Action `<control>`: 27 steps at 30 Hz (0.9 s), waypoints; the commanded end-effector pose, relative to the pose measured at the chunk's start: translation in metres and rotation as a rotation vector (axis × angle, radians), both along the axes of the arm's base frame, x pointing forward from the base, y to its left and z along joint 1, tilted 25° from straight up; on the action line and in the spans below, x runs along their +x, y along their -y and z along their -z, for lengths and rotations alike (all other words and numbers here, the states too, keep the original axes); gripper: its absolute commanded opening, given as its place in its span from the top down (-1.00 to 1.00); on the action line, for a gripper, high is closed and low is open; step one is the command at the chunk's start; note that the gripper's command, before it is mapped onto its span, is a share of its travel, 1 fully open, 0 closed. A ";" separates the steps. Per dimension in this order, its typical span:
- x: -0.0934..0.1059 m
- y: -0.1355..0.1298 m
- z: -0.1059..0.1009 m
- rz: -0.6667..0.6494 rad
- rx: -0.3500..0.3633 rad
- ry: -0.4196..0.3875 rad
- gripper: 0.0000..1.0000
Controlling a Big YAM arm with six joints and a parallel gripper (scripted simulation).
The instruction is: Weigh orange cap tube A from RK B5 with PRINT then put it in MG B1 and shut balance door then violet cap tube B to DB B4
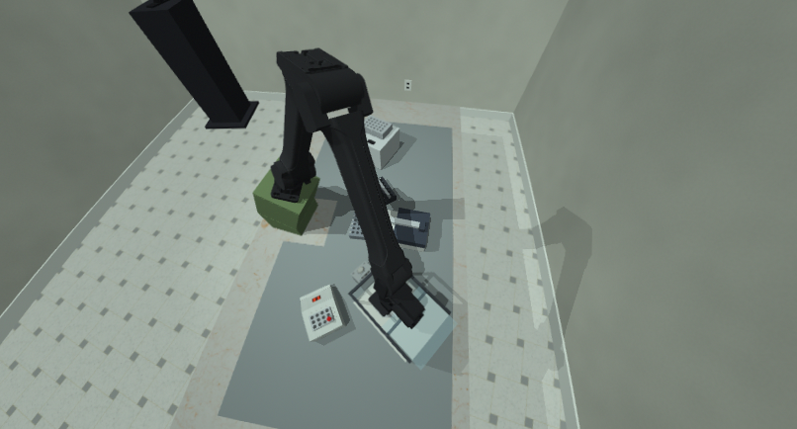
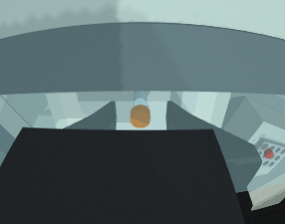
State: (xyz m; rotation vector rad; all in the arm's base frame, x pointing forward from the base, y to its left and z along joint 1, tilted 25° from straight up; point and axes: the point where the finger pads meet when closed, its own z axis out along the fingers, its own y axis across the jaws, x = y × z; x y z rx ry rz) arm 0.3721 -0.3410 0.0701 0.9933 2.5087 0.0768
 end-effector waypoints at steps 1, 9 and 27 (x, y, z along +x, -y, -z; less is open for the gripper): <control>0.004 -0.002 0.002 -0.003 -0.001 -0.001 0.28; 0.004 -0.002 0.002 -0.003 -0.001 -0.001 0.28; 0.004 -0.002 0.002 -0.003 -0.001 -0.001 0.82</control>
